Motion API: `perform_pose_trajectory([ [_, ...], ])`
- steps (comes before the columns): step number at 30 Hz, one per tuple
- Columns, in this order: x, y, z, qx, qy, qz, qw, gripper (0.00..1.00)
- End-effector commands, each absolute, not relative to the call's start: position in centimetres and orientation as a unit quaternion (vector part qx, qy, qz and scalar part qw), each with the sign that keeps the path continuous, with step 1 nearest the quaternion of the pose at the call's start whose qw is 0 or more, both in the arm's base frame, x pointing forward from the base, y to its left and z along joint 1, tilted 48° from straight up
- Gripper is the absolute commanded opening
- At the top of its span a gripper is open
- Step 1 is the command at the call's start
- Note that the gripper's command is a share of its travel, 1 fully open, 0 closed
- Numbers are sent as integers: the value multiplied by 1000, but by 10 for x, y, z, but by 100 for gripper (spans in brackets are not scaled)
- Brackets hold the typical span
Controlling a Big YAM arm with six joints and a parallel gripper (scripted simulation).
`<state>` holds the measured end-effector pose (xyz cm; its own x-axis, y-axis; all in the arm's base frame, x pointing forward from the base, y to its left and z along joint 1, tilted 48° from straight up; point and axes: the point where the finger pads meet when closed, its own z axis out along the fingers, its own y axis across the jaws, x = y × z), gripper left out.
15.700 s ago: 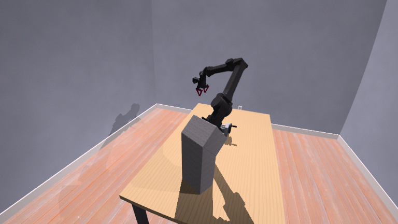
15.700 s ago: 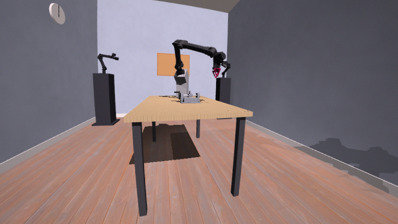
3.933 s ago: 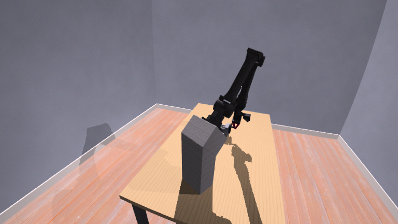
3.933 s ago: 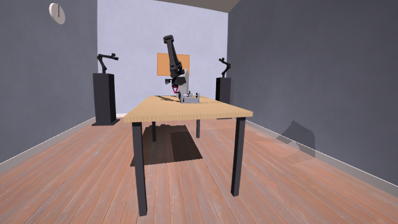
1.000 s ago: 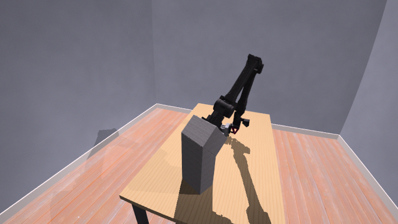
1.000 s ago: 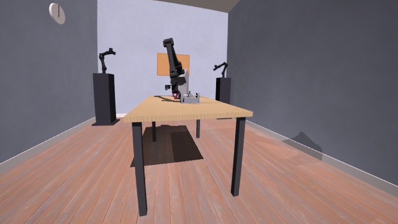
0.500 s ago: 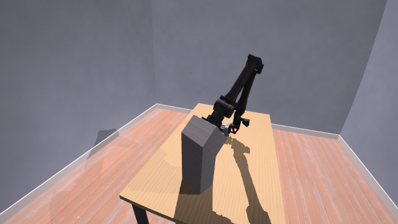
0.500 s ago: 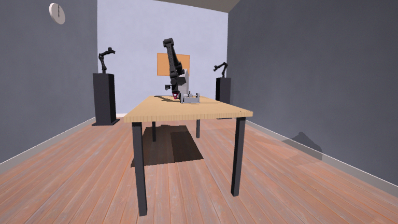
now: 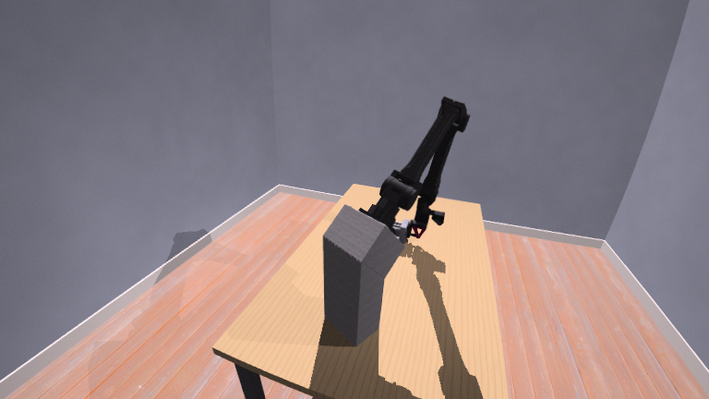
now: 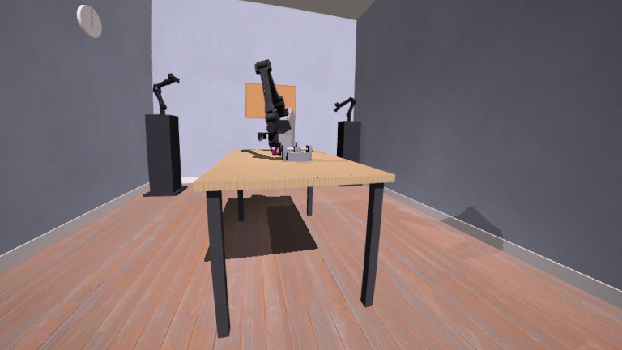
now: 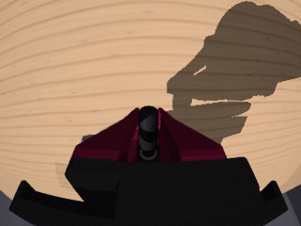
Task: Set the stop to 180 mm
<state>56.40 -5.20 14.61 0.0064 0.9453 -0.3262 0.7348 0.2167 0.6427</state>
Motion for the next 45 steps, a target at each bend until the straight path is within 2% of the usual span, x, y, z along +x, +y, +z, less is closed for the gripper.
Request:
perform_pose_trajectory([
  [1,591,-37,174,598,684,171,382,6],
  [45,590,-28,225,594,675,184,397,6],
])
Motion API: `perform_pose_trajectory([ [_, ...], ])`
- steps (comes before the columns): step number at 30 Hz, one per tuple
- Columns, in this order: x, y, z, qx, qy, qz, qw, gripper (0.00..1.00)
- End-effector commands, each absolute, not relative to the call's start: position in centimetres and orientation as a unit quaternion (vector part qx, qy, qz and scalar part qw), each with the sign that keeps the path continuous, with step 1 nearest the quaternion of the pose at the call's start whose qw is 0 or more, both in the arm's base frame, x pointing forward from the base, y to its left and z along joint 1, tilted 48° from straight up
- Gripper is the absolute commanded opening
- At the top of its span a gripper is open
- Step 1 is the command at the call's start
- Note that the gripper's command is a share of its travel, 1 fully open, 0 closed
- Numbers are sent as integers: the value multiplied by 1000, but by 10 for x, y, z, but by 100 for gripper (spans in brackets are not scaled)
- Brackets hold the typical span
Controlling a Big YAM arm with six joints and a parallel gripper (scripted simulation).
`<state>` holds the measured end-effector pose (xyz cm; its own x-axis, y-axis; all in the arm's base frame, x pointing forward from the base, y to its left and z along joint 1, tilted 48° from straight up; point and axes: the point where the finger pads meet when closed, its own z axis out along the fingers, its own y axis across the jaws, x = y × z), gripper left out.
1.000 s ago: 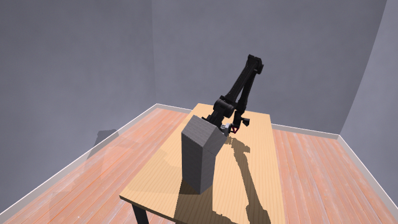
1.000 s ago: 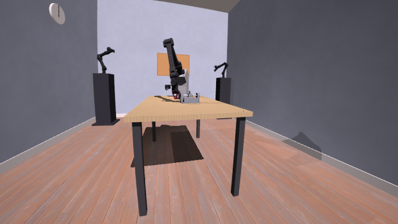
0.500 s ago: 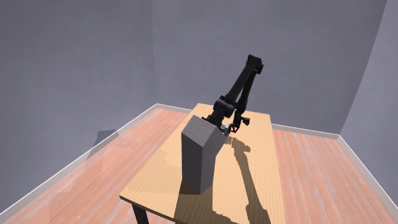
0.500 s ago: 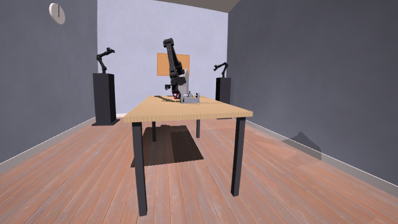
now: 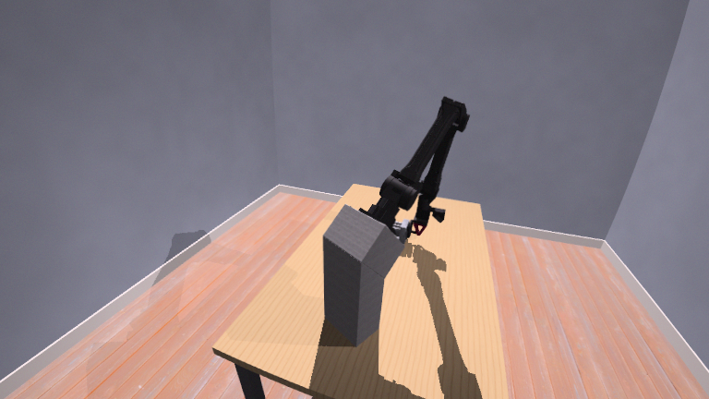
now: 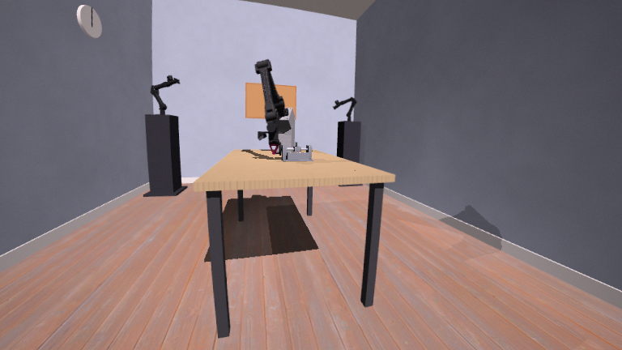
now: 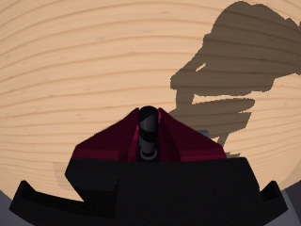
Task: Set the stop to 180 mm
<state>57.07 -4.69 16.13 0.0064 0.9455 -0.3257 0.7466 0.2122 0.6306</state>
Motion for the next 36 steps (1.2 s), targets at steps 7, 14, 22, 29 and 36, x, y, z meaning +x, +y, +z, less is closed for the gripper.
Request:
perform_pose_trajectory([
  [7,583,-27,229,595,677,180,394,6],
  [14,584,-26,233,593,676,184,397,6],
  [22,573,-24,236,596,677,179,393,6],
  [29,571,-22,245,593,673,187,400,6],
  [36,554,-22,227,598,682,172,385,6],
])
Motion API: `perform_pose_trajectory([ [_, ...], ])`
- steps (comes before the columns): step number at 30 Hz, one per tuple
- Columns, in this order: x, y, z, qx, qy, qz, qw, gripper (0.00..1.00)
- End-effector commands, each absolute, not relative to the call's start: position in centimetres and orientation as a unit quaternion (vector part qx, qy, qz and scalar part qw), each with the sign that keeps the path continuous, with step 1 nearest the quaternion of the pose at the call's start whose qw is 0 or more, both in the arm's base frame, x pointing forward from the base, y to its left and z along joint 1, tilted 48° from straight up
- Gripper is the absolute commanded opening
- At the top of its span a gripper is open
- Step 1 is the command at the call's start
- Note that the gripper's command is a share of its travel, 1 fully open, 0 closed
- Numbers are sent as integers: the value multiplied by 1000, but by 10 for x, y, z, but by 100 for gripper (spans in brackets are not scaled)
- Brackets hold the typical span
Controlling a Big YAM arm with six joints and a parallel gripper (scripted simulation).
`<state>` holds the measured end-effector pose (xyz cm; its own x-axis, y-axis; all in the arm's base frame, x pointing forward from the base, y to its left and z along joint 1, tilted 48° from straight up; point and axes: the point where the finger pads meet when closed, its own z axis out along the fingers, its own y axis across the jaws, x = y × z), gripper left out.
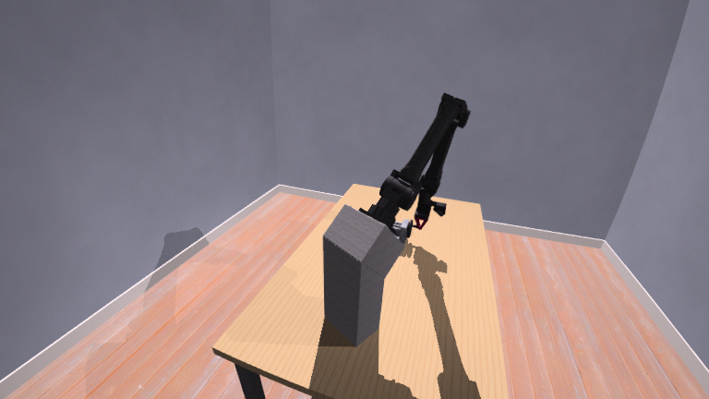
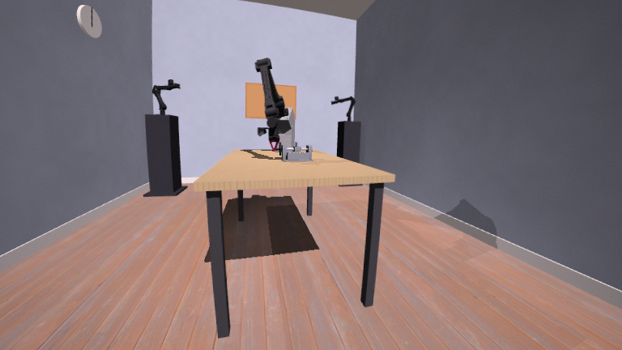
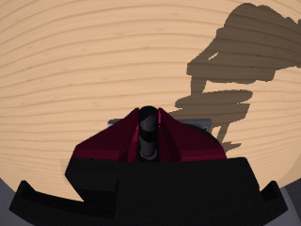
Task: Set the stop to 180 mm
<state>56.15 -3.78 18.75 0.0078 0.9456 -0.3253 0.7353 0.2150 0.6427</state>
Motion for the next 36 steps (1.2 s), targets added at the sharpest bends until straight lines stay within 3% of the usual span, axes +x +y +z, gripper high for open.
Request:
perform_pose_trajectory([
  [1,550,-22,226,599,683,170,382,6],
  [8,544,-21,246,596,677,179,393,6],
  [36,504,-42,204,599,678,168,392,6],
])
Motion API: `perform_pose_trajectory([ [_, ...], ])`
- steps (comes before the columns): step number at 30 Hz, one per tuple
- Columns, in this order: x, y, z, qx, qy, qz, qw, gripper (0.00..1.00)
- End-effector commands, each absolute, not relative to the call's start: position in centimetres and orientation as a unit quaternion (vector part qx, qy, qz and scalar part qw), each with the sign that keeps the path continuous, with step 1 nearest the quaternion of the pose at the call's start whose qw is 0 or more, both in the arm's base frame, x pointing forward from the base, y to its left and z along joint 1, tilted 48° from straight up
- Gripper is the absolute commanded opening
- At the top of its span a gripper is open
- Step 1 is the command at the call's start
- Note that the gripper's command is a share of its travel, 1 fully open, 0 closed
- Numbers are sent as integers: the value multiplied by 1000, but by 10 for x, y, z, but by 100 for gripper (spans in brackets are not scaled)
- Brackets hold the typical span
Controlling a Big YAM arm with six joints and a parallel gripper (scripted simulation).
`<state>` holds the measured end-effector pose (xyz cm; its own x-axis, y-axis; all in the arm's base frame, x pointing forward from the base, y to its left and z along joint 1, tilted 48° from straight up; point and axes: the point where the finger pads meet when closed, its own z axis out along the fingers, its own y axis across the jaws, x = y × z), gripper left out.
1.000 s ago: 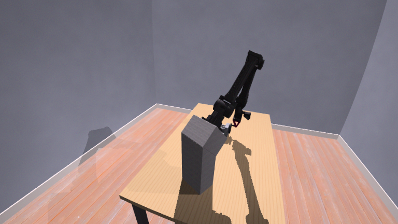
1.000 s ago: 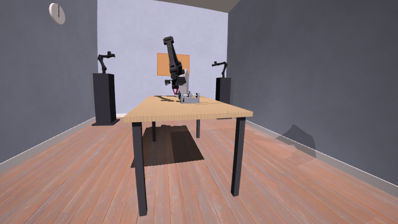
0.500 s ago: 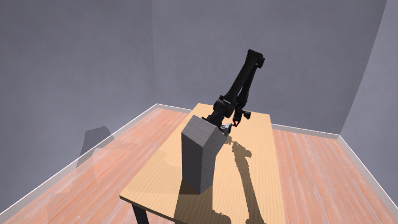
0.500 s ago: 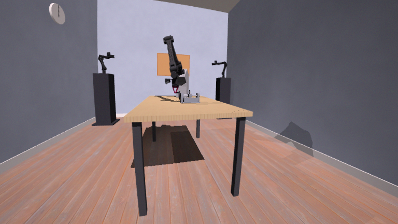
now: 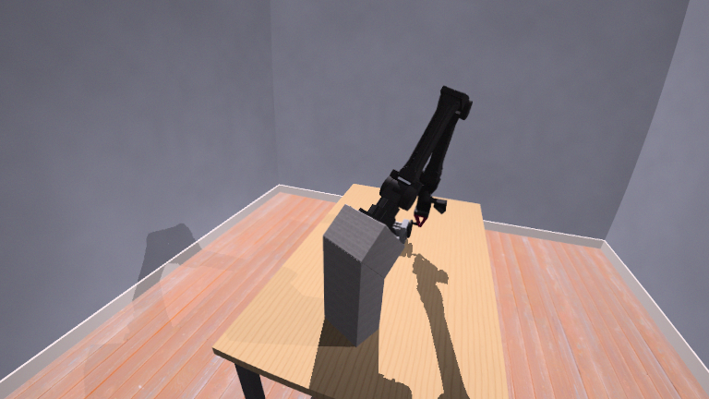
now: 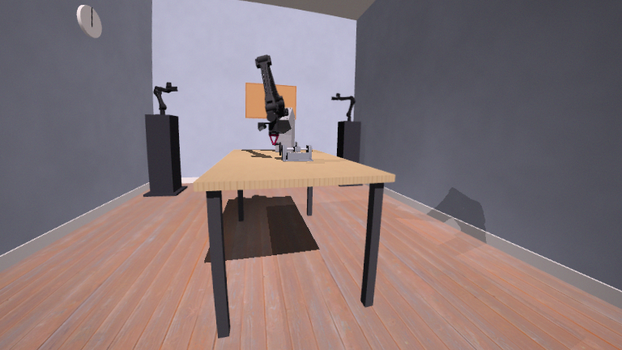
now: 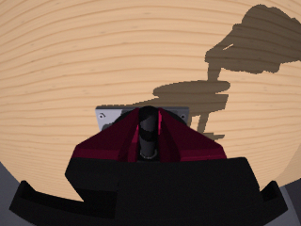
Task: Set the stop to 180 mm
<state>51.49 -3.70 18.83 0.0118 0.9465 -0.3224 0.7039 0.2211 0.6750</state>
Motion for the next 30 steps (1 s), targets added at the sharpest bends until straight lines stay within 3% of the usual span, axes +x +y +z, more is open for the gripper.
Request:
perform_pose_trajectory([
  [1,503,-44,201,599,678,168,392,6],
  [30,495,-51,170,604,683,156,380,6],
])
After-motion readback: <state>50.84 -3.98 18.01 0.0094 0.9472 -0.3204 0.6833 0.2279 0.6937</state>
